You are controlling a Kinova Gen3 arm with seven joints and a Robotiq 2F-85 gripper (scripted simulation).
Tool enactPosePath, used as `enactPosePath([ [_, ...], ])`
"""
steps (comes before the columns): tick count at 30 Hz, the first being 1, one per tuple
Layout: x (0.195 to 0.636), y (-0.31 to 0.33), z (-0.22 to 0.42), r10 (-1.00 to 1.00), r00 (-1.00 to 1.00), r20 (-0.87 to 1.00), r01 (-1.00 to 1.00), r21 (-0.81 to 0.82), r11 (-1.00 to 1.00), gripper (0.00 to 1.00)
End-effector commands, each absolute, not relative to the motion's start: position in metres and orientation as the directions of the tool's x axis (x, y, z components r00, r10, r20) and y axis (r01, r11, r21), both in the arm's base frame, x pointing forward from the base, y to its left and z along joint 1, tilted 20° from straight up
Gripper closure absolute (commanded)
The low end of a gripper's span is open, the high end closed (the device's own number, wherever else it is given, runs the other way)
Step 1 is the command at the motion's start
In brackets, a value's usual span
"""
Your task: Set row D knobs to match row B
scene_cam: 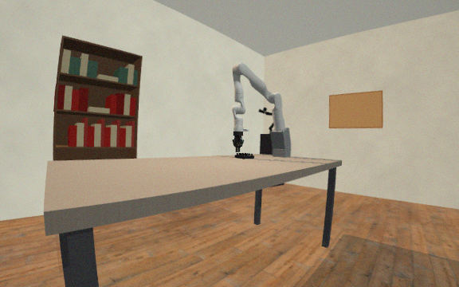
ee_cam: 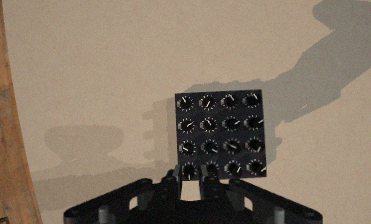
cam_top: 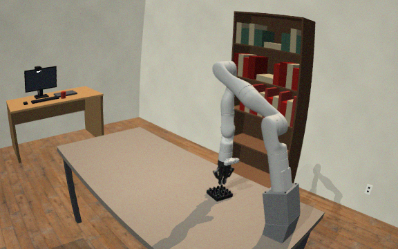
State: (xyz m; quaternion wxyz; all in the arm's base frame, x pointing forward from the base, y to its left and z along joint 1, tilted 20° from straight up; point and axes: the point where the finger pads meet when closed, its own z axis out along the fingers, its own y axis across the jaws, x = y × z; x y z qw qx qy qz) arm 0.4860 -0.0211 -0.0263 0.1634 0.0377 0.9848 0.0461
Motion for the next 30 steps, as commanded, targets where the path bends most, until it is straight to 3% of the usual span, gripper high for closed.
enactPosePath([
  [1,0.4887,-0.0216,-0.0263,0.097,-0.942,-0.323,0.066,0.105,0.992,0.81],
  [30,0.4912,-0.0233,-0.0256,0.097,-0.941,-0.323,0.066,0.105,0.992,0.81],
])
